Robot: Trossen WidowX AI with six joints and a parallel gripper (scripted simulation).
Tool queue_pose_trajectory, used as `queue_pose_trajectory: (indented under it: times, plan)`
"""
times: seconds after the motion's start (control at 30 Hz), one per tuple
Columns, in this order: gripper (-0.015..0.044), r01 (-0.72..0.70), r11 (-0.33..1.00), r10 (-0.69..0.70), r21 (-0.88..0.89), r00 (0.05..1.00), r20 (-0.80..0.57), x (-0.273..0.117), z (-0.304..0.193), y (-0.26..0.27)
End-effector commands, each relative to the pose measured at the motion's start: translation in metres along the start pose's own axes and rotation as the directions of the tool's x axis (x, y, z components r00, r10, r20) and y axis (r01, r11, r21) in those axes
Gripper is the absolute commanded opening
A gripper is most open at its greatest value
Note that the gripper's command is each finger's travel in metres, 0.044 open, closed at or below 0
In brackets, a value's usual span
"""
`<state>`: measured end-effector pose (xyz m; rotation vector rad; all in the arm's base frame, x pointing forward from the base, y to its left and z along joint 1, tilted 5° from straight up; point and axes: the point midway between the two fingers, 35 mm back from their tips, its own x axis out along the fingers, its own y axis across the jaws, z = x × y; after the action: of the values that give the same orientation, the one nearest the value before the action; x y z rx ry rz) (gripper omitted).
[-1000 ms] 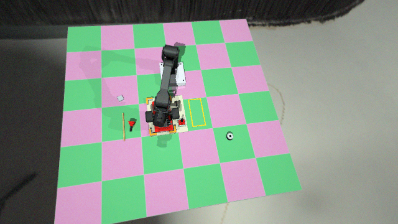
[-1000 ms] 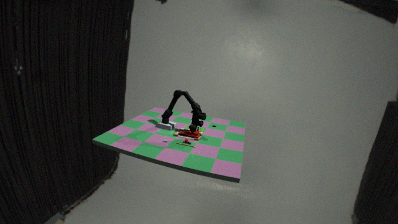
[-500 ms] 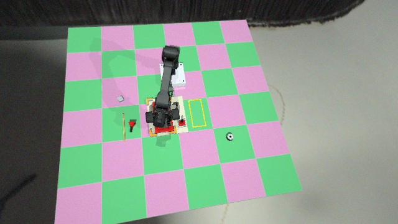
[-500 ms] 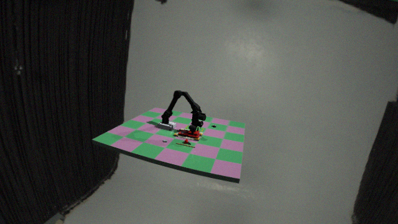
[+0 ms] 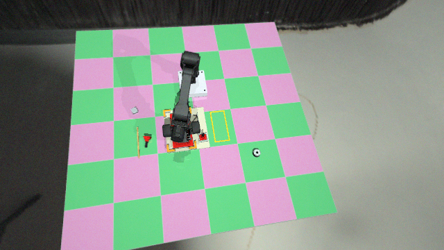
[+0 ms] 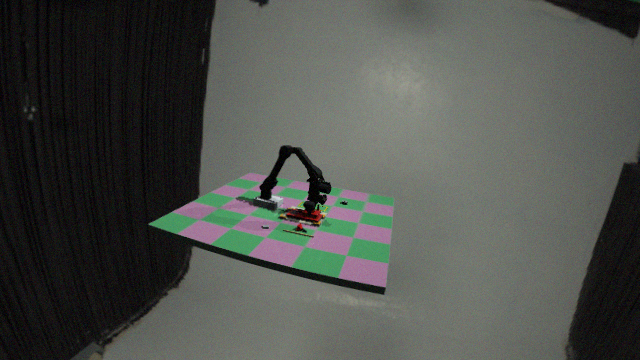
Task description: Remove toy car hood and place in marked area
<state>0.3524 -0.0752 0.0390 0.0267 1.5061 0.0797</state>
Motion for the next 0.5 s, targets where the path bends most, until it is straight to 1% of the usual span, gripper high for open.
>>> queue_pose_trajectory:
  times: [0.0,0.47]
  plan:
    - [0.0,0.002,1.0,-0.002,-0.001,1.0,0.007,-0.0061,0.0015,-0.0003]
    - [0.0,0.002,1.0,-0.002,-0.001,1.0,0.007,-0.0154,0.0015,-0.0003]
